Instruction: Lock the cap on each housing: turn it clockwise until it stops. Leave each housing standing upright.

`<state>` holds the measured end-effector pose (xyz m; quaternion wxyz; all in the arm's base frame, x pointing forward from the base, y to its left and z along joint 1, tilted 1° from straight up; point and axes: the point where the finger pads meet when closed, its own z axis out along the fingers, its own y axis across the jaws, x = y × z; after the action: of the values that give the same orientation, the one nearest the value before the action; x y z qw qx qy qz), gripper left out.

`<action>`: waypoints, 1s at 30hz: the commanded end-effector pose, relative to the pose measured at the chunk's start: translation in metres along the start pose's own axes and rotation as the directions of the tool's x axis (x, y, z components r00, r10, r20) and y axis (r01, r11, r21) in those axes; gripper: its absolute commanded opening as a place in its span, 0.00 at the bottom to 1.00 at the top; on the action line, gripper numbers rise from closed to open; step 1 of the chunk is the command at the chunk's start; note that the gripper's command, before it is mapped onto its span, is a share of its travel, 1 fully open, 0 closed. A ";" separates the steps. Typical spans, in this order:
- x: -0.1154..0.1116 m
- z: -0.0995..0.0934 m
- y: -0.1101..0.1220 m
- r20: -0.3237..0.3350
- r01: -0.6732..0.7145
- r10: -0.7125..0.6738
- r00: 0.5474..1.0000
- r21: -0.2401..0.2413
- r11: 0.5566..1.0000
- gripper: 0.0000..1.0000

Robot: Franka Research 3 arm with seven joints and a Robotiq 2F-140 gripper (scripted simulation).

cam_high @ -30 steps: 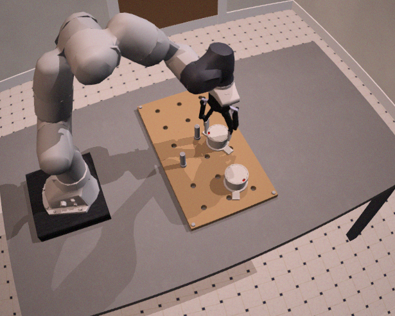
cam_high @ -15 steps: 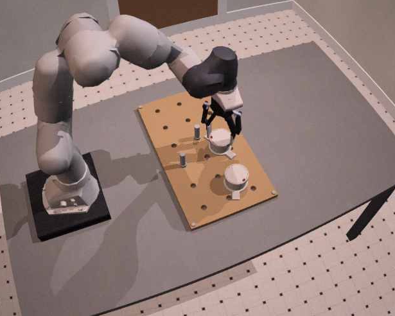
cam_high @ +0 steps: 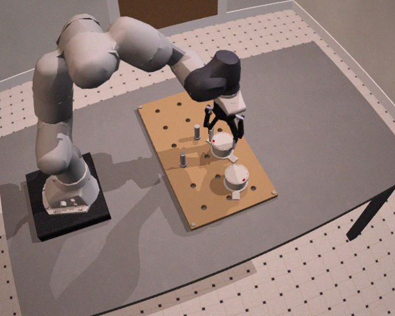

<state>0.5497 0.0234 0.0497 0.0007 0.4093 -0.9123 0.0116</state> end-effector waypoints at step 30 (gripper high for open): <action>0.024 0.001 -0.023 0.000 0.018 -0.018 1.000 -0.003 1.000 0.10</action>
<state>0.5519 -0.0054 0.0506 0.0001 0.4127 -0.9108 0.0117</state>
